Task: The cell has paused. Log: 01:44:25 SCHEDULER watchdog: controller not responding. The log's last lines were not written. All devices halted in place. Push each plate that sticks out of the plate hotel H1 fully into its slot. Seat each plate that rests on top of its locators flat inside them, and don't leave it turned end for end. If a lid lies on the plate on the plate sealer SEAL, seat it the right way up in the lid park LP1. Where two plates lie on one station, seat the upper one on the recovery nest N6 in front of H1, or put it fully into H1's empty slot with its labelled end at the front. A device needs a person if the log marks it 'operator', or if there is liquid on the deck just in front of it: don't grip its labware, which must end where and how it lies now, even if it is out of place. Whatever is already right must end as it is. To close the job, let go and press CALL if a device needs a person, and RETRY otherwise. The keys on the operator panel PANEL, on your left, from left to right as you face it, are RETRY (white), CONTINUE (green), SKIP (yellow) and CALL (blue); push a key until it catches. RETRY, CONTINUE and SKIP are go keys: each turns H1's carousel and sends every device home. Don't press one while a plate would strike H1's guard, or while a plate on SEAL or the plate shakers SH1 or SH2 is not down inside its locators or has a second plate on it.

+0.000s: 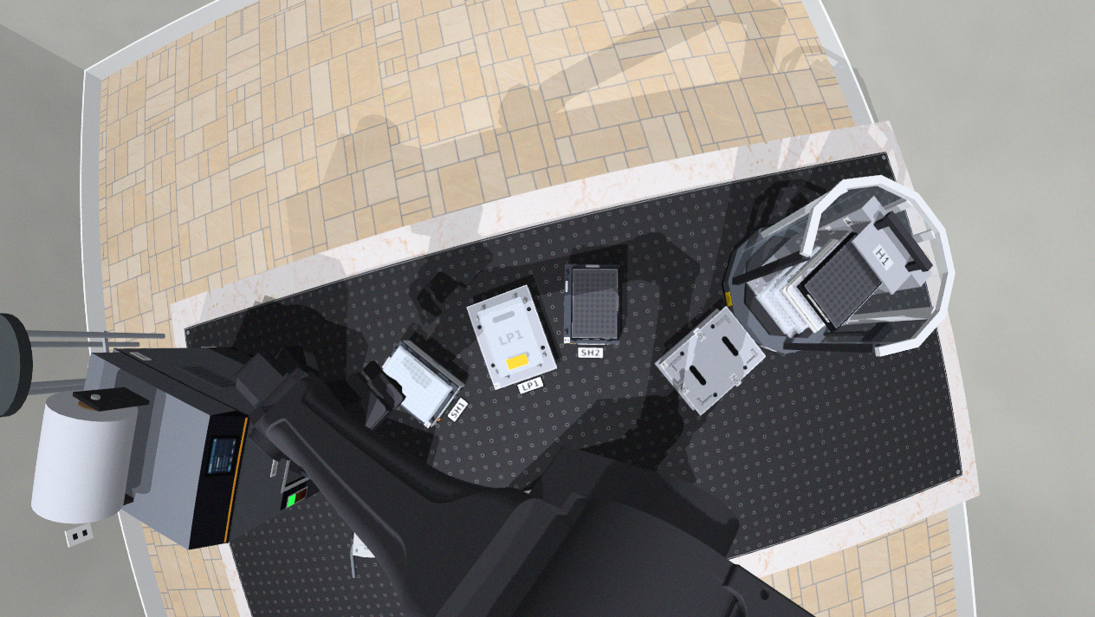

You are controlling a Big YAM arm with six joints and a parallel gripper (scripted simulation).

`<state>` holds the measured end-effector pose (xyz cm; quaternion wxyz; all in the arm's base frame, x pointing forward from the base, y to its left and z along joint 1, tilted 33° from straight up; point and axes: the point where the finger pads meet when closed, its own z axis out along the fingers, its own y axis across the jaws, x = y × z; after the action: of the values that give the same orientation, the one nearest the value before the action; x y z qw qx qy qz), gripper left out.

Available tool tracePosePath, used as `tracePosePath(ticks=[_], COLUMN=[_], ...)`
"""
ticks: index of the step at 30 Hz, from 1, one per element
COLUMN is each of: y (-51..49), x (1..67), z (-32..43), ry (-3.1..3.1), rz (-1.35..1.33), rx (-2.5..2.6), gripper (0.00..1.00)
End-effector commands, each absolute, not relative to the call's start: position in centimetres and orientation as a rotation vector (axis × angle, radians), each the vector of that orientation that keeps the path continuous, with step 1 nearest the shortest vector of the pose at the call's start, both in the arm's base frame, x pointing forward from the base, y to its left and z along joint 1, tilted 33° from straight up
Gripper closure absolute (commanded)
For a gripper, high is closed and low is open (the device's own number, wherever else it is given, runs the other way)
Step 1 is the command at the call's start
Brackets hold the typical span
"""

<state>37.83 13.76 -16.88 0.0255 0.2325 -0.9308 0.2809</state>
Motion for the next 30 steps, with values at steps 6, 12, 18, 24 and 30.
tracePosePath(ticks=[6,12,18,24,30], y=[12.0,10.6,9.1,7.7,6.1], x=[39.4,40.6,40.7,41.2,41.8], z=[-15.3,-14.1,-13.3,-12.5,-11.4], ry=[-3.012,-3.102,-3.091,-3.082,-3.078], rz=[0.881,0.887,0.892,0.894,0.895], rx=[0.411,0.116,0.12,0.154,0.155], gripper=[0.0,0.0,0.0,0.0,0.0])
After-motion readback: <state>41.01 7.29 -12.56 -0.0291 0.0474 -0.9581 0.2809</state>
